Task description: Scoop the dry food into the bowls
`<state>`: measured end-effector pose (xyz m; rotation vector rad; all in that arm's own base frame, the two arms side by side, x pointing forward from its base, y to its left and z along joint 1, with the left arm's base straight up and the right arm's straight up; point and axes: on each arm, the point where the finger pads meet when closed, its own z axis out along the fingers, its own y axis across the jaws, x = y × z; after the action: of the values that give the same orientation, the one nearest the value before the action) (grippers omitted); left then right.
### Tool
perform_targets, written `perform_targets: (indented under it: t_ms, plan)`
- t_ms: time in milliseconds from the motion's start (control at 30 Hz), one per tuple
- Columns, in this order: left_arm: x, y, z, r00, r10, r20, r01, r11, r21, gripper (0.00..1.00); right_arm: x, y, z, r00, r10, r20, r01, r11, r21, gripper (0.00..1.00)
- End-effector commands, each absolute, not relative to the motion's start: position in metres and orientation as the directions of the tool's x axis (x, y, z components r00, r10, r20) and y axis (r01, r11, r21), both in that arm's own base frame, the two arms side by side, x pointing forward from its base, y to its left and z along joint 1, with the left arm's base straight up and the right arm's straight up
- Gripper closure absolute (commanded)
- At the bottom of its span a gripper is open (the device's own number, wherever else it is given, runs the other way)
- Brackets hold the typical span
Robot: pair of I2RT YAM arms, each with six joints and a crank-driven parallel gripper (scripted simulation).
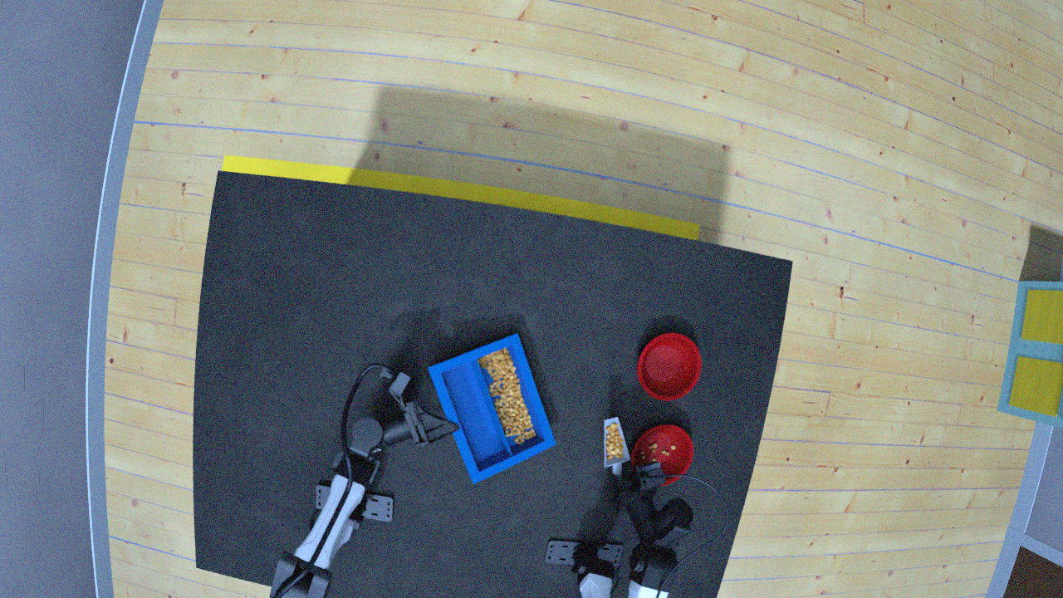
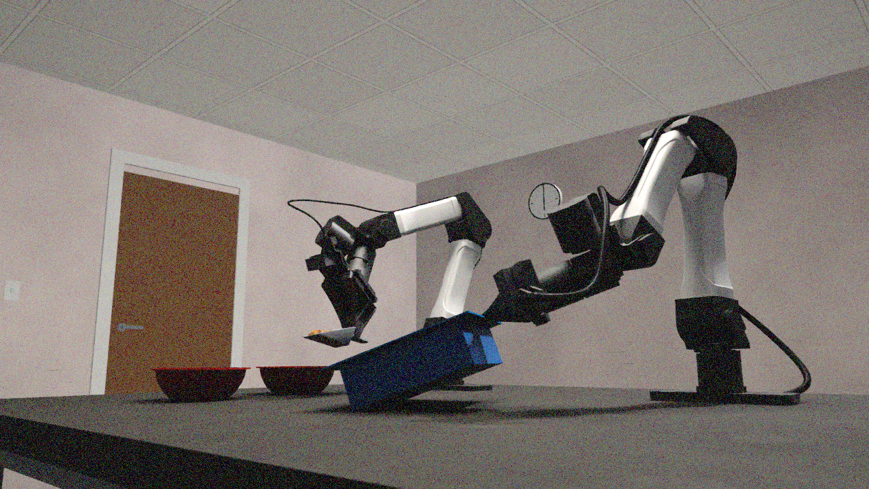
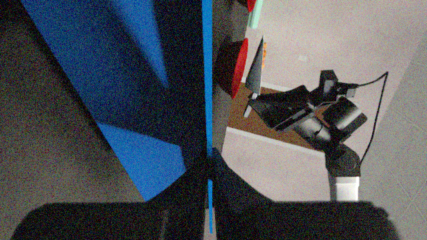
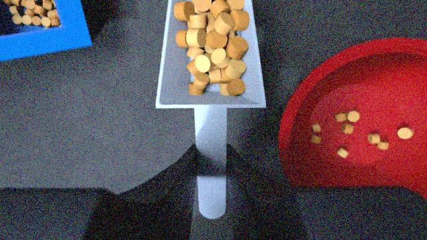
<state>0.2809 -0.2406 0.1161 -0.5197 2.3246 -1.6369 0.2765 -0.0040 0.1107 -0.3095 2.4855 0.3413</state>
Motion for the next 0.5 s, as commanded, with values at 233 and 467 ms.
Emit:
perform_targets:
  t_ms: [233,467]
  plan:
    - [0.291,-0.246,0.151,-0.907,-0.410,-0.101,-0.014,0.269,-0.963,1.00,0.251,-0.046,0.115,-0.775,-0.056,-0.630,-0.223,0.956,0.189,1.00]
    - [0.291,-0.246,0.151,-0.907,-0.410,-0.101,-0.014,0.269,-0.963,1.00,0.234,-0.076,0.112,-0.769,0.021,-0.638,-0.134,0.972,0.194,1.00]
